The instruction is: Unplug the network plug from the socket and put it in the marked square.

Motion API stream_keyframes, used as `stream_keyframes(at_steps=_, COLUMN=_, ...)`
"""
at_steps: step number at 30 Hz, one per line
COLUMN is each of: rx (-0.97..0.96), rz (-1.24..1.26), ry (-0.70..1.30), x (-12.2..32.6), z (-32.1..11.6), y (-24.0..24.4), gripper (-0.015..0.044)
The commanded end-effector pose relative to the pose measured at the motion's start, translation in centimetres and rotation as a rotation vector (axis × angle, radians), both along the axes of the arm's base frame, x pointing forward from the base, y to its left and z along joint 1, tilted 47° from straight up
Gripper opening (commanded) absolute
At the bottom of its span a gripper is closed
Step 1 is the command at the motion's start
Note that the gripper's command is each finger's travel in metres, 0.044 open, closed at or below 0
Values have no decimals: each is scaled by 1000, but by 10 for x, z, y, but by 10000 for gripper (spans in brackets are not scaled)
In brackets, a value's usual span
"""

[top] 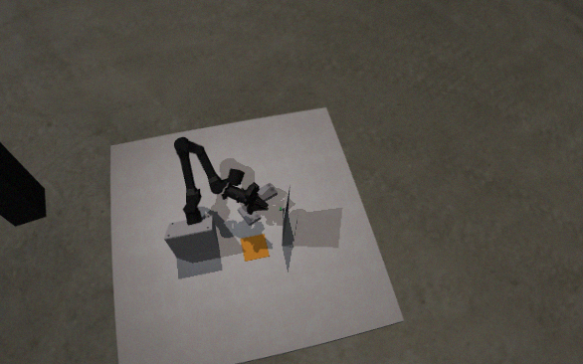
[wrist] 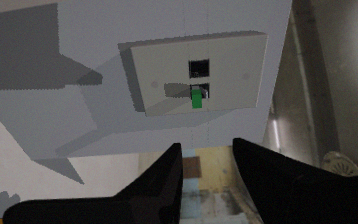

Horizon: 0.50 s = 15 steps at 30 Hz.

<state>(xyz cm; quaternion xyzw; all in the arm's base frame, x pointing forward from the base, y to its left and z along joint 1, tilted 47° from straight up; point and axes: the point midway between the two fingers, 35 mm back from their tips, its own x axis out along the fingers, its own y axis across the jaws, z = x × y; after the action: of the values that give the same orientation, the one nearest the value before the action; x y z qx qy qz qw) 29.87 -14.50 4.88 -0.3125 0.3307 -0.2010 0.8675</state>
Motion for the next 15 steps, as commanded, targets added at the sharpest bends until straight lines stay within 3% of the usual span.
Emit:
stream_keyframes(at_steps=1, rx=-5, rz=6, ry=-7, x=7, z=1, y=-3, gripper=156)
stream_keyframes(at_steps=15, rx=-5, rz=6, ry=-8, x=23, z=-3, y=-10, gripper=156)
